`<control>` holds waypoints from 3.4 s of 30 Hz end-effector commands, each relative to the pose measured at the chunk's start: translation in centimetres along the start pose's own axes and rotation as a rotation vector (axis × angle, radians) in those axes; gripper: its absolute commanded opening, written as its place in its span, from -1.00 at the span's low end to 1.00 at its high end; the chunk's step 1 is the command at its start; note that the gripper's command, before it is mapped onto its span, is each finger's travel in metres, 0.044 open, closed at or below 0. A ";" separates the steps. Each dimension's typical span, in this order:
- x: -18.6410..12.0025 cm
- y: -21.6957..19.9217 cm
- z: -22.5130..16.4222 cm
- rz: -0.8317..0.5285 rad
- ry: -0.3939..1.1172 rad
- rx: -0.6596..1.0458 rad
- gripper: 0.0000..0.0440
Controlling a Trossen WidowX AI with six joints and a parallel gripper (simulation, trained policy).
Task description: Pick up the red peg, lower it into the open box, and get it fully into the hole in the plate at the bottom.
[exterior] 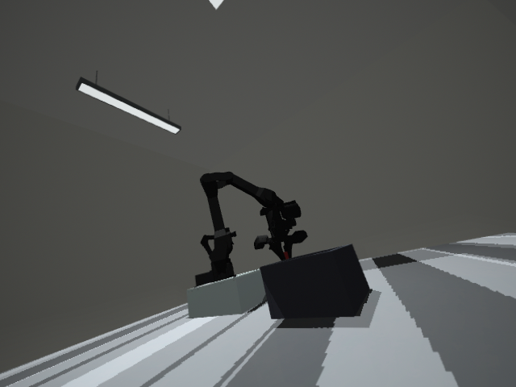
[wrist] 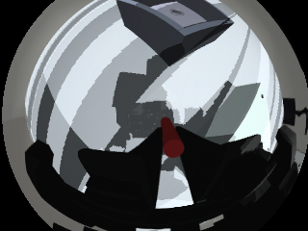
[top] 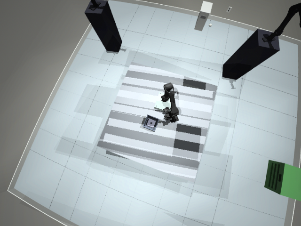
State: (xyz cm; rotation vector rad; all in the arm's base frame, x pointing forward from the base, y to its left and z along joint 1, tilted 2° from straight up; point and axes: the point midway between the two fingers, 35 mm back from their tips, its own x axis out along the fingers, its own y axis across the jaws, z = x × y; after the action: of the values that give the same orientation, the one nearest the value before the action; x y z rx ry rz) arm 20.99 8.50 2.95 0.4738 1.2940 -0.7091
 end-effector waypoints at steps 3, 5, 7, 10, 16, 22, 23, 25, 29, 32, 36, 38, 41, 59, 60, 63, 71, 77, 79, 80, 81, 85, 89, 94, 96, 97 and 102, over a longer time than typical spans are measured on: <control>-1.7 0.3 2.0 0.016 -0.047 -0.019 -1.00; -2.3 0.4 2.8 0.020 -0.060 -0.022 -1.00; -2.9 0.5 3.5 0.024 -0.072 -0.022 -1.00; -3.7 0.7 4.8 0.031 -0.088 -0.019 -1.00; -5.0 0.9 7.5 0.039 -0.116 -0.004 -1.00; -5.4 0.2 10.1 0.029 -0.117 0.028 -1.00; -5.4 0.0 10.5 0.027 -0.115 0.035 -1.00; -5.3 -0.3 11.3 0.023 -0.111 0.050 -1.00; -5.1 -1.0 12.7 0.016 -0.102 0.080 -1.00; -4.8 -1.6 13.7 0.012 -0.097 0.102 -1.00; -4.4 -2.2 15.1 0.009 -0.093 0.132 -1.00; -4.1 -2.5 15.8 0.008 -0.091 0.147 -1.00; -3.7 -2.9 16.8 0.006 -0.088 0.169 -1.00; 0.4 -4.1 20.8 0.008 -0.031 0.257 -1.00; 0.8 -4.1 20.8 0.008 -0.026 0.258 -1.00; 1.9 -4.1 20.9 0.002 -0.009 0.255 -0.94; 4.5 -4.2 21.2 -0.030 0.029 0.210 -0.25; 5.2 -3.6 23.2 -0.033 0.008 0.185 0.38; 5.2 -3.6 23.9 -0.034 -0.002 0.178 0.54; 5.2 -3.5 24.3 -0.034 -0.006 0.175 0.62; 5.3 -3.5 24.6 -0.035 -0.011 0.172 0.70; 5.3 -3.4 26.1 -0.032 -0.039 0.167 1.00; 5.1 -3.6 27.8 -0.025 -0.082 0.178 1.00; 4.7 -4.3 29.8 -0.023 -0.135 0.199 1.00; 4.5 -4.5 30.6 -0.022 -0.157 0.208 1.00; 4.5 -4.6 31.1 -0.021 -0.169 0.213 1.00; 4.4 -4.8 31.7 -0.020 -0.188 0.221 1.00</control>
State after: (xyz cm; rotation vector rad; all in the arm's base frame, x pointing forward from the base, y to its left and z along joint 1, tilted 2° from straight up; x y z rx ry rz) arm 36.45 -12.56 4.56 0.5213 1.2947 -0.8042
